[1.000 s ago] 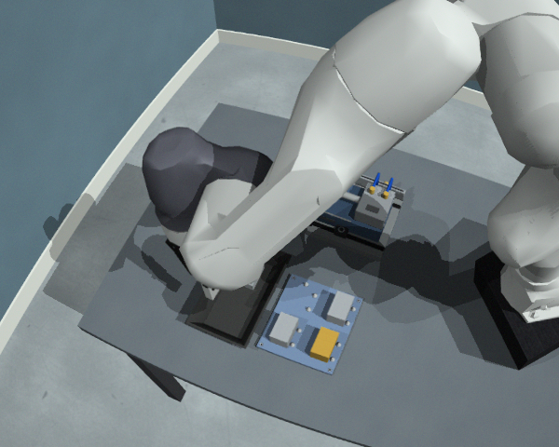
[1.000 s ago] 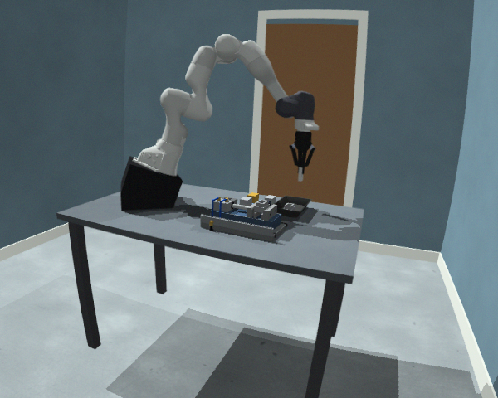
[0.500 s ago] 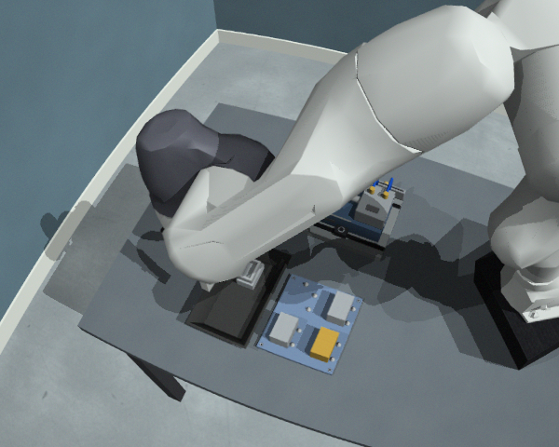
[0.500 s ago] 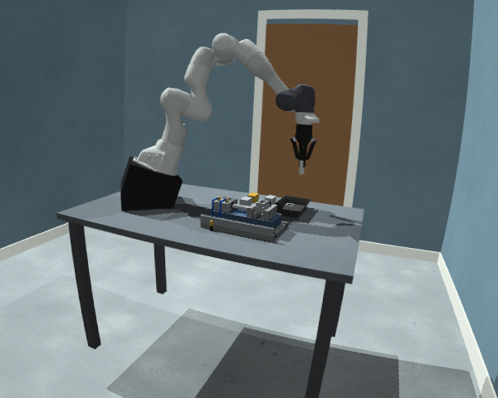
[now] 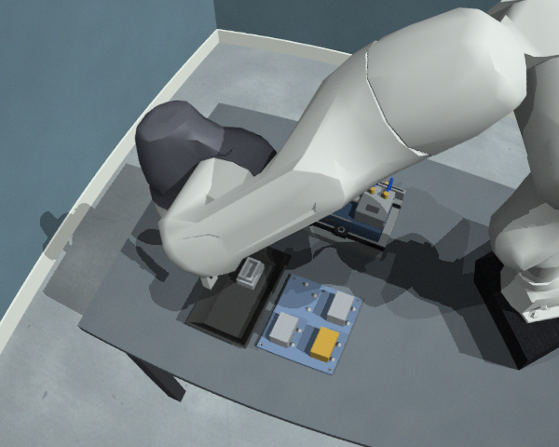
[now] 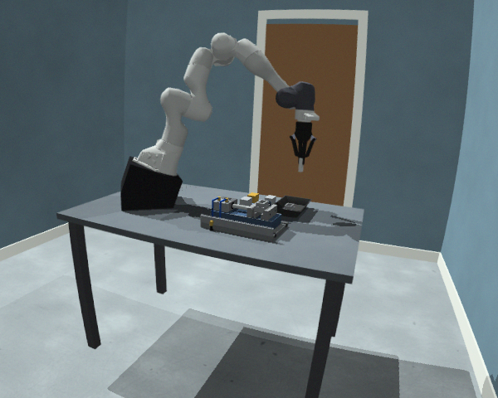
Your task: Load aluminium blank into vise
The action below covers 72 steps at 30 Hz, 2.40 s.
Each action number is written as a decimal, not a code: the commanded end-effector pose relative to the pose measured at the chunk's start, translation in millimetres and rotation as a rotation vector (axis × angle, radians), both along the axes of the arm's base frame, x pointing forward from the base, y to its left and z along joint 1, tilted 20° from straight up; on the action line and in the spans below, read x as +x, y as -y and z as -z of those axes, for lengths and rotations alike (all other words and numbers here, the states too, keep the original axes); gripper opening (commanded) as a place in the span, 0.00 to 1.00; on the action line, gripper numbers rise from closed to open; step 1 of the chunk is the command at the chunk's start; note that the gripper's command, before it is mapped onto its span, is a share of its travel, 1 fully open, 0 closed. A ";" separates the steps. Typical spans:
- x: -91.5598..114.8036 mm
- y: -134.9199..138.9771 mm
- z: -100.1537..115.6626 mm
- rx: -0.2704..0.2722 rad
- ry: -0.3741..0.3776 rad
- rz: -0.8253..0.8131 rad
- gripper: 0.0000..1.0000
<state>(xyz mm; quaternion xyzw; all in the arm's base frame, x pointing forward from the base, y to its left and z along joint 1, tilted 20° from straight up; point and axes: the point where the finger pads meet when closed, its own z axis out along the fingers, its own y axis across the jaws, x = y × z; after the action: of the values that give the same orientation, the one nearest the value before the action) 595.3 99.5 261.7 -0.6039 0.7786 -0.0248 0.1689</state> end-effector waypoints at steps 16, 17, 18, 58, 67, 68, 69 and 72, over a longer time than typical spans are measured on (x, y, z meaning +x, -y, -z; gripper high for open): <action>-44.7 193.9 50.4 -0.008 -0.008 -0.024 0.00; -49.7 205.0 53.8 -0.007 -0.008 -0.024 0.00; -55.1 216.0 57.1 -0.007 -0.007 -0.024 0.00; -90.6 275.4 77.0 -0.003 -0.001 -0.022 0.00; -106.5 325.5 90.7 -0.002 -0.001 -0.022 0.00; -109.9 334.0 93.4 -0.002 -0.001 -0.022 0.00; -112.2 339.5 95.1 -0.003 -0.001 -0.022 0.00; -113.0 341.5 95.8 -0.003 -0.001 -0.022 0.40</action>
<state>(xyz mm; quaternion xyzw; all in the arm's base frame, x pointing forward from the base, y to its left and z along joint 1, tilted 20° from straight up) 481.4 -236.7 166.4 -0.5874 0.7913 -0.0161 0.1687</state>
